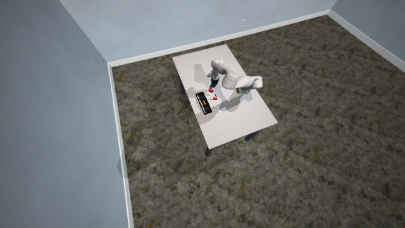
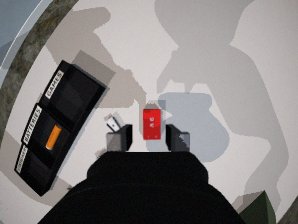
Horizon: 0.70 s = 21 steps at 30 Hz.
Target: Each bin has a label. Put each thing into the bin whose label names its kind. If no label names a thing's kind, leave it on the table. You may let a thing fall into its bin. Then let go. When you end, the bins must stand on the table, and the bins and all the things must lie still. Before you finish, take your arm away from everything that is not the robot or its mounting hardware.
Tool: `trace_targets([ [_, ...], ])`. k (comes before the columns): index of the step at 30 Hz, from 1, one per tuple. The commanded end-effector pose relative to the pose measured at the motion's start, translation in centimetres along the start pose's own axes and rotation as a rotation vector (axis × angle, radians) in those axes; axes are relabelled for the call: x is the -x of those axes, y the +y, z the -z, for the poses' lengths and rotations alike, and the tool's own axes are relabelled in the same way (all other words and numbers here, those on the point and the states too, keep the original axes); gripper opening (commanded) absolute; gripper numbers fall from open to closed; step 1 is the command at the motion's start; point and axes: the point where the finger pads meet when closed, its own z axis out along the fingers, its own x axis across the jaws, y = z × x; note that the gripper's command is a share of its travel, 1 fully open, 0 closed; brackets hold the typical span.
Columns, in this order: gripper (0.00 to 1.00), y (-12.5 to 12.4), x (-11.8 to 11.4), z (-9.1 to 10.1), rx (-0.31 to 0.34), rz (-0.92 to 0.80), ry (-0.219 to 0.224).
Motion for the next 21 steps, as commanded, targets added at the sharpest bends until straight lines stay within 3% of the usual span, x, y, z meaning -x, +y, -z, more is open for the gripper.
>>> trace_targets([
  [1, 0.8, -0.3, -1.3, 0.2, -0.002, 0.006, -0.027],
  [21, 0.8, -0.1, -0.3, 0.3, -0.007, 0.003, -0.022],
])
